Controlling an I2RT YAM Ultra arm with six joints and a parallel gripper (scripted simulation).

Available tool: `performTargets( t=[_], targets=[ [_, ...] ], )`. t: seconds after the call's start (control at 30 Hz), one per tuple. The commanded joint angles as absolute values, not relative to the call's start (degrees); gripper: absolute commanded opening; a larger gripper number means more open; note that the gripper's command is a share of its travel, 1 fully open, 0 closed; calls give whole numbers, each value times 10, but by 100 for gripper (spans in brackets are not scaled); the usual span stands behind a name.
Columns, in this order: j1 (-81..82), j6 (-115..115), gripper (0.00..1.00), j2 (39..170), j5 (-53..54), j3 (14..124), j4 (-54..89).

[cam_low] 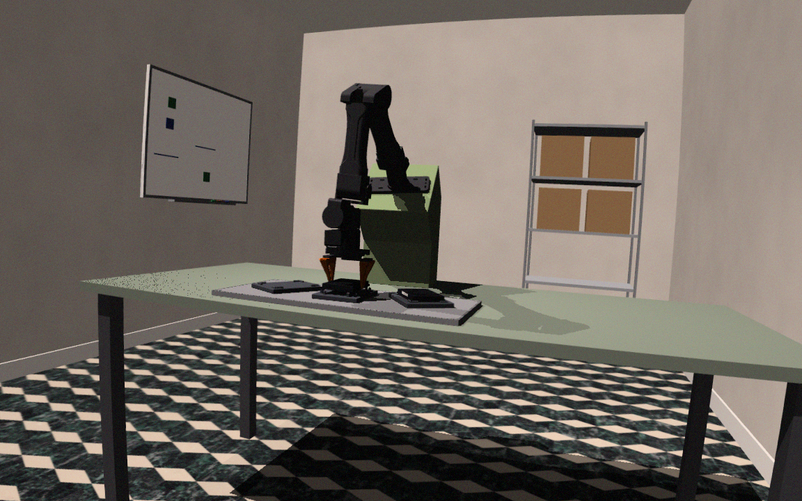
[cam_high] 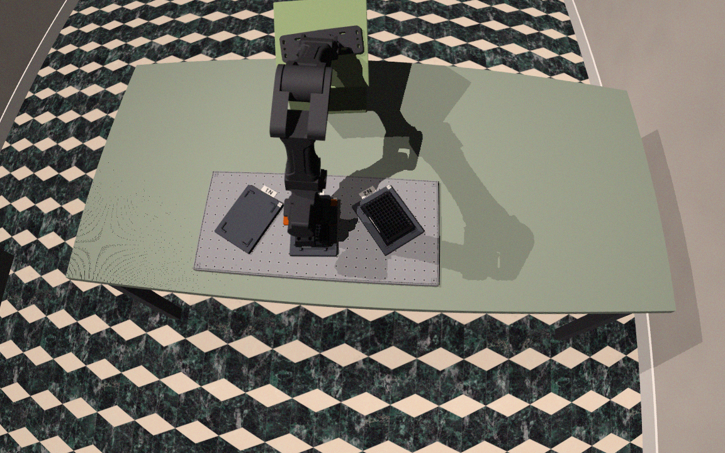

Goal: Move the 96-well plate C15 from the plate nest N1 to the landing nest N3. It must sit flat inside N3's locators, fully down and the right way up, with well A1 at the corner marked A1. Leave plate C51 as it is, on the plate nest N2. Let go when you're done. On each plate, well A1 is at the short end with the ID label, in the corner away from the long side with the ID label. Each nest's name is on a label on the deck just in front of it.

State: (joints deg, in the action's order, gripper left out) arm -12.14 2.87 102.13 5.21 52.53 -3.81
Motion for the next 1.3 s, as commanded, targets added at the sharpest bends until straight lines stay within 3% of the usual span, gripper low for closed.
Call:
performTargets(
  t=[0.0, 1.27],
  targets=[
    [-120, 25, 0, 1009, 48, 531, -48],
    [-118, 23, 0, 1035, 47, 523, -58]
  ],
)
